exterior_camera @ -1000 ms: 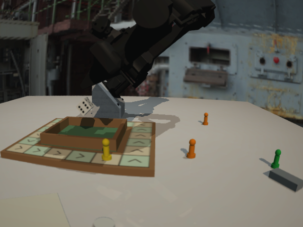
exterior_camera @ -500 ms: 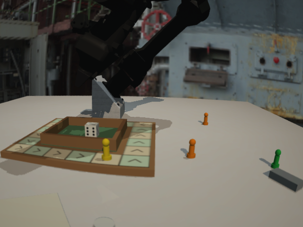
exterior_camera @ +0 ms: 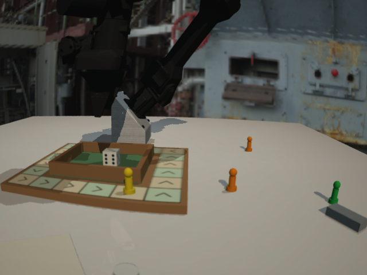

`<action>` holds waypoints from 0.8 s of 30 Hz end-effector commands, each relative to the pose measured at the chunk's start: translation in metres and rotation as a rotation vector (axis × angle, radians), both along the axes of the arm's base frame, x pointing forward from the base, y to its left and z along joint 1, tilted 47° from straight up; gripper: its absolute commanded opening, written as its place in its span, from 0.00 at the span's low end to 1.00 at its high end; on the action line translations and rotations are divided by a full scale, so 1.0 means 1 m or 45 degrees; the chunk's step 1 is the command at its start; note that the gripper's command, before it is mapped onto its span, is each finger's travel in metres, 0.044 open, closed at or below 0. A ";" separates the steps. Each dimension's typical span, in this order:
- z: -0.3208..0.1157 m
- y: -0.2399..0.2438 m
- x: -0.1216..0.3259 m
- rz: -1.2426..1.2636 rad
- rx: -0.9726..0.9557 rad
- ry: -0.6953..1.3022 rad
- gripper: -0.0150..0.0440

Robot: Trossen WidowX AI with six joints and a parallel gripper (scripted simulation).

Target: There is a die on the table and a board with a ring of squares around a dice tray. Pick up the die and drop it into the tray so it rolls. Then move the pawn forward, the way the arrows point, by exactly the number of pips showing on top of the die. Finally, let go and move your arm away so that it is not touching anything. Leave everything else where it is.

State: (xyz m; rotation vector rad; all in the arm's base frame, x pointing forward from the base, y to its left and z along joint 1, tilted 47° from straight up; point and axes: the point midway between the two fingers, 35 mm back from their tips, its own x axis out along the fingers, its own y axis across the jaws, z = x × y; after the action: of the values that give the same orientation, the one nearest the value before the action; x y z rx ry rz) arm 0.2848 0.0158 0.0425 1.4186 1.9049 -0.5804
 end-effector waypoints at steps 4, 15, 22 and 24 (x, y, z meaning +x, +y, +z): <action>0.027 0.067 0.073 0.606 0.218 -0.618 0.60; 0.030 0.082 0.090 0.742 0.272 -0.759 0.59; 0.025 0.091 0.087 0.741 0.273 -0.759 0.59; 0.022 0.094 0.086 0.741 0.273 -0.759 0.59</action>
State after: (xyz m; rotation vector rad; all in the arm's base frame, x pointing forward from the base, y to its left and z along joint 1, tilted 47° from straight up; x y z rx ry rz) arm 0.3734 0.1025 0.0698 0.9265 1.7724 0.3005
